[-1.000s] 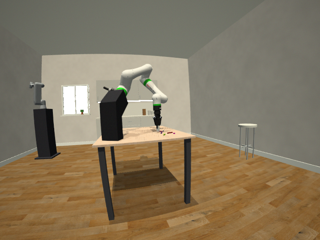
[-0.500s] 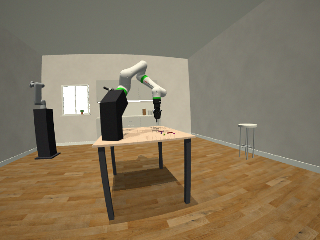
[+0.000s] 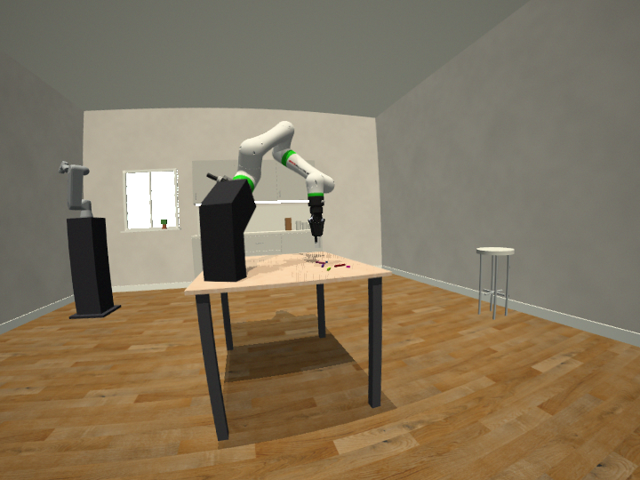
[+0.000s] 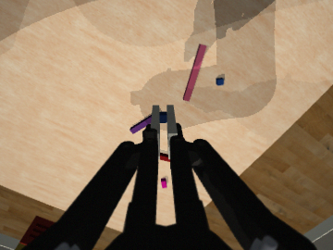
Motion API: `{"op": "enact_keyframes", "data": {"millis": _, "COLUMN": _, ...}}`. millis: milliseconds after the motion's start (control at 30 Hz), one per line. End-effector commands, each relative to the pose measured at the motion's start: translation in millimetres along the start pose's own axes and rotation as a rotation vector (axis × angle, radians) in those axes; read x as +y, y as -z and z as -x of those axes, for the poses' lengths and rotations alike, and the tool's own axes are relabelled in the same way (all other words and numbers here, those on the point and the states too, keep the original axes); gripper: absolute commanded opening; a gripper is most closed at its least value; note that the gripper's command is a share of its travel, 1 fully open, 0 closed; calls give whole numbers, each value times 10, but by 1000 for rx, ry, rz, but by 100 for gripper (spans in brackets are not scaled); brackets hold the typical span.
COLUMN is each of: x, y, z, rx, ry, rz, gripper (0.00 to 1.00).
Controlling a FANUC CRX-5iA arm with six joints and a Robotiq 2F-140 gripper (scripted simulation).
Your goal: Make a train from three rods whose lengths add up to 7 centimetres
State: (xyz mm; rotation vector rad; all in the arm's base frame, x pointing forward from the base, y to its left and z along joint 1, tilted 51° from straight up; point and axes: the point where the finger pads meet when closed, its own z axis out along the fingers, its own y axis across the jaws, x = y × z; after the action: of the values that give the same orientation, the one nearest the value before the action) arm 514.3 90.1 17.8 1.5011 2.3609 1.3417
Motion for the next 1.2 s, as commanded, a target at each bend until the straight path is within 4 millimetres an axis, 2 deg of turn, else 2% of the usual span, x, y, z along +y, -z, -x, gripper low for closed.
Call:
{"op": "enact_keyframes", "data": {"millis": 0, "x": 185, "y": -2, "z": 156, "rx": 4, "ry": 167, "rz": 4, "gripper": 3}}
{"op": "enact_keyframes", "data": {"millis": 167, "x": 371, "y": 0, "z": 314, "rx": 3, "ry": 336, "rz": 4, "gripper": 3}}
{"op": "enact_keyframes", "data": {"millis": 233, "x": 371, "y": 0, "z": 314, "rx": 3, "ry": 336, "rz": 4, "gripper": 3}}
{"op": "enact_keyframes", "data": {"millis": 267, "x": 476, "y": 3, "z": 406, "rx": 3, "ry": 434, "rz": 3, "gripper": 3}}
{"op": "enact_keyframes", "data": {"millis": 467, "x": 652, "y": 9, "z": 563, "rx": 1, "ry": 601, "rz": 2, "gripper": 3}}
{"op": "enact_keyframes", "data": {"millis": 967, "x": 654, "y": 5, "z": 566, "rx": 2, "ry": 603, "rz": 2, "gripper": 3}}
{"op": "enact_keyframes", "data": {"millis": 1167, "x": 654, "y": -84, "z": 567, "rx": 2, "ry": 604, "rz": 3, "gripper": 3}}
